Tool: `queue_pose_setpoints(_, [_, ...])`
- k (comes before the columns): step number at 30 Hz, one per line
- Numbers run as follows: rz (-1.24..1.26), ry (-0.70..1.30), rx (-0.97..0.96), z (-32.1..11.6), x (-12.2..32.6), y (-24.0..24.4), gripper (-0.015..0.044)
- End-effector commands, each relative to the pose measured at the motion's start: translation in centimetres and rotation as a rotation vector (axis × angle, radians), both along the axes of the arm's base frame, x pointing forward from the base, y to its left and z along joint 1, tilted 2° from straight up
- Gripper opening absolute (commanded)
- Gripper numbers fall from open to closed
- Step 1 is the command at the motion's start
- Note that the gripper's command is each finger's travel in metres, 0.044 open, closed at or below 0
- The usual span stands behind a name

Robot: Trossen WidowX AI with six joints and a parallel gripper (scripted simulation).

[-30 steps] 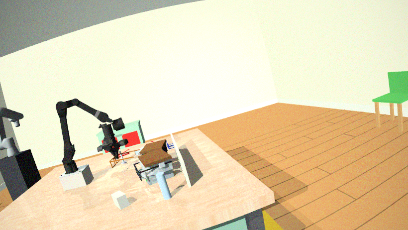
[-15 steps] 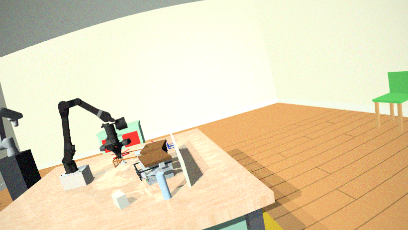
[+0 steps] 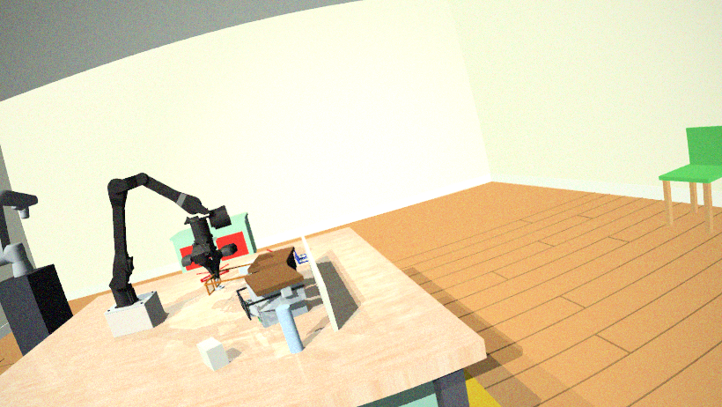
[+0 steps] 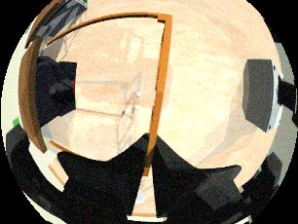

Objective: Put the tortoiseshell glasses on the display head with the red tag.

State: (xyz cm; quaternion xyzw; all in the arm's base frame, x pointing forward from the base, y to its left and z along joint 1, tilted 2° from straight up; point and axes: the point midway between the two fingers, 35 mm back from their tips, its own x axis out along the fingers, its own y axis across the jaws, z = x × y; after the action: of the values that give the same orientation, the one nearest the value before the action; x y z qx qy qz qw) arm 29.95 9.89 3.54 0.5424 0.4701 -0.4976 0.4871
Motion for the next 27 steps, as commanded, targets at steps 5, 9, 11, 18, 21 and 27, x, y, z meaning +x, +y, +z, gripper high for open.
queue_pose_setpoints(5, [0.001,-0.005,-0.005,0.2,1.2,-0.1,0.0])
queue_pose_setpoints(9, [0.001,-0.005,-0.005,0.2,1.6,-0.2,0.0])
queue_pose_setpoints(11, [0.001,-0.006,-0.005,0.2,1.9,-0.2,0.0])
queue_pose_setpoints(18, [0.001,-0.006,-0.005,0.3,2.7,-0.3,0.0])
queue_pose_setpoints(21, [0.001,-0.007,-0.005,0.3,3.1,-0.3,0.0])
queue_pose_setpoints(27, [0.001,-0.007,-0.005,0.3,3.8,-0.4,0.0])
